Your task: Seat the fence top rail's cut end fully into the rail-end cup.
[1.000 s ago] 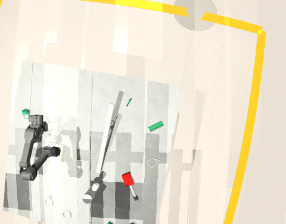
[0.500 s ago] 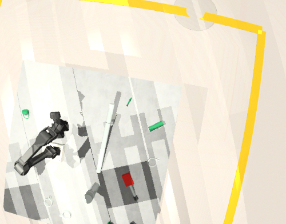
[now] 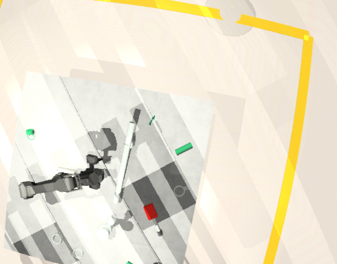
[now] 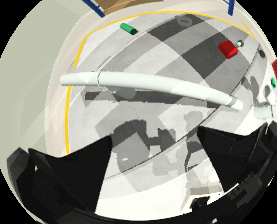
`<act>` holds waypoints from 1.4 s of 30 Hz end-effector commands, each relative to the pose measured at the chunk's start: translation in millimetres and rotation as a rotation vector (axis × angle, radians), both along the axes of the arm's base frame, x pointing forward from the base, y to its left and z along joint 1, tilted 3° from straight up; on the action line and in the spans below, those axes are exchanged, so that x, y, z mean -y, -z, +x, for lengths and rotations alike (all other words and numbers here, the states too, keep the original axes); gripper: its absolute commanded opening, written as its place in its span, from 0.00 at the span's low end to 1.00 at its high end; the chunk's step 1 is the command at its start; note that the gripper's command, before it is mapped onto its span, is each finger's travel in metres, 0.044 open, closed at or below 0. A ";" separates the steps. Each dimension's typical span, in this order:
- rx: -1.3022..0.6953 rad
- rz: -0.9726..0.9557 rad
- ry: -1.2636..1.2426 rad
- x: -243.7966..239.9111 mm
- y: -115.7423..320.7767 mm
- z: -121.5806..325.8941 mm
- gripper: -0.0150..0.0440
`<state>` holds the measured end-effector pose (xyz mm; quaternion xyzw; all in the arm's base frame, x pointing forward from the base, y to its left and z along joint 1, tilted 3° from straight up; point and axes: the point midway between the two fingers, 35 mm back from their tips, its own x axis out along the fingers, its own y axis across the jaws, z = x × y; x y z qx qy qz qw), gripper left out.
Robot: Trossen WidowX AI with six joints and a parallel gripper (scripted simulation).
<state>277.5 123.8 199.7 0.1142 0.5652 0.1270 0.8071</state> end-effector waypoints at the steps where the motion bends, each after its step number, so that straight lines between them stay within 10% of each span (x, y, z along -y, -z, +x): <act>1: 0.077 -0.106 0.055 51.5 -5.8 32.9 1.00; 14: 0.167 -0.332 0.080 152.7 -17.5 63.2 1.00; 29: 0.181 -0.896 -0.865 286.6 8.9 54.3 1.00; 42: 0.175 -0.917 -0.913 292.8 10.2 52.6 1.00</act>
